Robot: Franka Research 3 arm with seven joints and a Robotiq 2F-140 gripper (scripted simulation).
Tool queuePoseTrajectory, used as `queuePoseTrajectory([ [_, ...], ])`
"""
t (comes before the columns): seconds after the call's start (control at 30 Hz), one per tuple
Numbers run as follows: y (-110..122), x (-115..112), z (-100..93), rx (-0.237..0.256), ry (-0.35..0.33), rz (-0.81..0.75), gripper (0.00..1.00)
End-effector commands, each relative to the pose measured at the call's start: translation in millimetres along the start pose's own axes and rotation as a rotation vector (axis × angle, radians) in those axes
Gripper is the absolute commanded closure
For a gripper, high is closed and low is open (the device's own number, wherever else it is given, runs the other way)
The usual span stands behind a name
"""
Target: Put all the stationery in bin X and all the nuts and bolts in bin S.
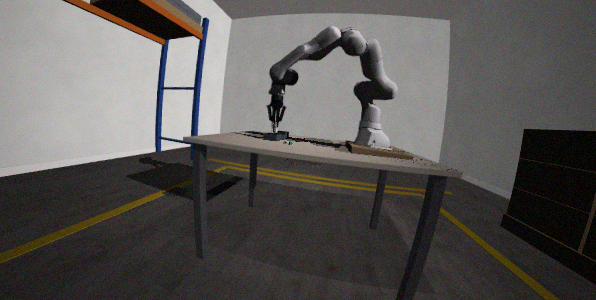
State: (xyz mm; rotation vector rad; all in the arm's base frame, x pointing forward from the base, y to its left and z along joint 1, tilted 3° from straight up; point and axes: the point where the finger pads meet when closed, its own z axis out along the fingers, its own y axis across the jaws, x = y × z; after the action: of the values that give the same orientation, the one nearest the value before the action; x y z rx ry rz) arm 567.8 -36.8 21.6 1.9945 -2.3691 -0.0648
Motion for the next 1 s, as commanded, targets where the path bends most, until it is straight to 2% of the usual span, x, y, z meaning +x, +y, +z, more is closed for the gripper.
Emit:
queuePoseTrajectory([
  [0.0,-1.5,0.5,7.5,0.006,0.000,-0.008,0.93],
  [0.47,-1.9,0.4,30.9,0.006,0.000,-0.008,0.93],
  [0.97,-3.5,-0.8,30.9,0.006,0.000,-0.008,0.93],
])
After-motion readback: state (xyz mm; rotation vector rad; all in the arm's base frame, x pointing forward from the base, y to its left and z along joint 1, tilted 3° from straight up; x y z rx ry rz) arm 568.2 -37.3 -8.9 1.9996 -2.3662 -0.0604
